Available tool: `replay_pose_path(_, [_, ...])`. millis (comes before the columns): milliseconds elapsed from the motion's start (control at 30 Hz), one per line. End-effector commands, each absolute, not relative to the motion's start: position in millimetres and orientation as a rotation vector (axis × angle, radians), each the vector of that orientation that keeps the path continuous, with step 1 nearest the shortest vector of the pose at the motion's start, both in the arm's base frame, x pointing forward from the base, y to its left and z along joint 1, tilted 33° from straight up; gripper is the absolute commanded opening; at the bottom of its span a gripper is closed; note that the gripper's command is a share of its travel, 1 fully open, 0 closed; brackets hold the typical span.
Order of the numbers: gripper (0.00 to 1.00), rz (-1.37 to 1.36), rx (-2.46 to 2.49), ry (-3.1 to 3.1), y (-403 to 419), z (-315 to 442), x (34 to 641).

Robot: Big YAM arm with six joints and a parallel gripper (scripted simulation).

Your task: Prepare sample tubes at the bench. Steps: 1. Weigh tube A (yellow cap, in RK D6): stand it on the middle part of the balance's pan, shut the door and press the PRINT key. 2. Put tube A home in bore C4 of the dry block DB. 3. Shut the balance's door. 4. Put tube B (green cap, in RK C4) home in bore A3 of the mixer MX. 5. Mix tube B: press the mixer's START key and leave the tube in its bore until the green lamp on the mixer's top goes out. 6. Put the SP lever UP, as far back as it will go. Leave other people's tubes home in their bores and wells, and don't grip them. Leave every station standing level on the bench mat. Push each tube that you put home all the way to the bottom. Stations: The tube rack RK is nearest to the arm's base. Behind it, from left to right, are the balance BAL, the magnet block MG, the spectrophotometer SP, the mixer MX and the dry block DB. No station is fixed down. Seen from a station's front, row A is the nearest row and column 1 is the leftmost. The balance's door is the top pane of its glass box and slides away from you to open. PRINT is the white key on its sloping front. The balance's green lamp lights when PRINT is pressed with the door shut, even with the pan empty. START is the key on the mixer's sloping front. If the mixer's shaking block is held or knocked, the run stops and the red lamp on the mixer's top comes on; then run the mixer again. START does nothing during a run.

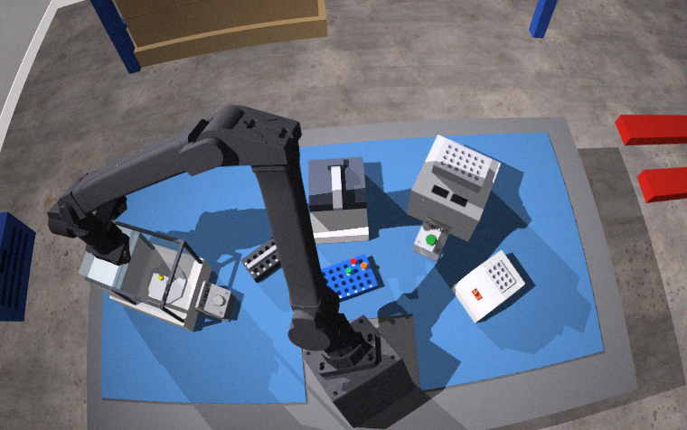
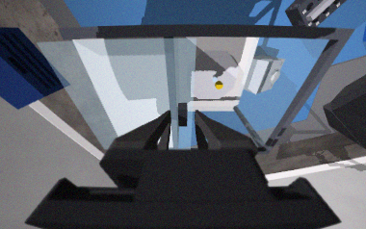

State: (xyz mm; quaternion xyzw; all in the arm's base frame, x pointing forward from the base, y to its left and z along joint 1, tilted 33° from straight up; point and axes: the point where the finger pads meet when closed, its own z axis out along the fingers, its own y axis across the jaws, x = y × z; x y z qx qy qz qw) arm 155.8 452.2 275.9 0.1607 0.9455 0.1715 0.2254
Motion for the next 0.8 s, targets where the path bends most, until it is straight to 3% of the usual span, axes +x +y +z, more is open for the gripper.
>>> replay_pose_path(0, [0.30, 0.517, 0.447, 2.599, 457, 290, 156])
replay_pose_path(767, [0.30, 0.560, 0.451, 2.594, 451, 332, 135])
